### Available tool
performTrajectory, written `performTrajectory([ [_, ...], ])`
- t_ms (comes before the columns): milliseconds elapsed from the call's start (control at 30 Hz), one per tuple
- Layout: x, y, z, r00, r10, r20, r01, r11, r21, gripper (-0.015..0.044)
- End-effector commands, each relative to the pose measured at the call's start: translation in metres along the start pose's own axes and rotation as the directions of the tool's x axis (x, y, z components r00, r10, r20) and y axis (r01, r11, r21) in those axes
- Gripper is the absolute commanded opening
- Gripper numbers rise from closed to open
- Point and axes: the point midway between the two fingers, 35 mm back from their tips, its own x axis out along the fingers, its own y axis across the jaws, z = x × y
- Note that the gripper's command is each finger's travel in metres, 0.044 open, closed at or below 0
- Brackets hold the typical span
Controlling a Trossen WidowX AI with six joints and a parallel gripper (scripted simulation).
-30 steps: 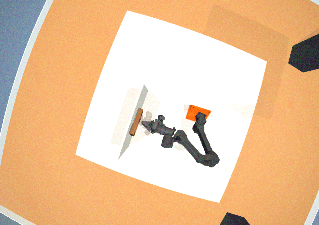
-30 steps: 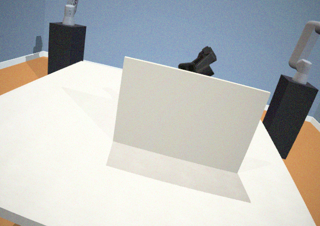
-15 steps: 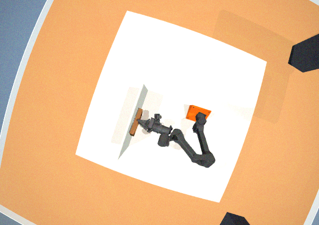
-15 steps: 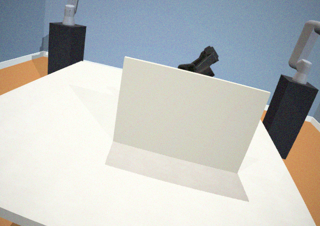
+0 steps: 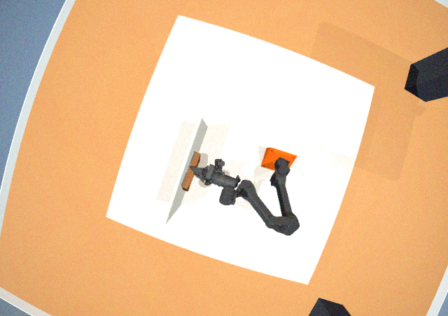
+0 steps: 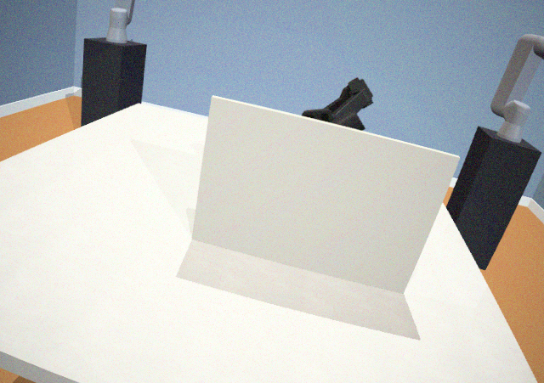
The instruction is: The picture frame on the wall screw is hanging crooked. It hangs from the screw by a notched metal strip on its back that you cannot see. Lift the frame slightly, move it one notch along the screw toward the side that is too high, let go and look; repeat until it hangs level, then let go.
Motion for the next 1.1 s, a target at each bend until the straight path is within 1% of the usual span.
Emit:
performTrajectory([
  [0, 0.0015, -0.0003, -0.0002, 1.000, -0.003, -0.002, 0.003, 1.000, -0.005, 0.0260],
  [867, 0.0018, -0.0004, -0.0005, 1.000, -0.003, -0.002, 0.003, 1.000, -0.005, 0.0260],
  [1067, 0.0018, -0.0004, -0.0005, 1.000, -0.003, -0.002, 0.003, 1.000, -0.005, 0.0103],
])
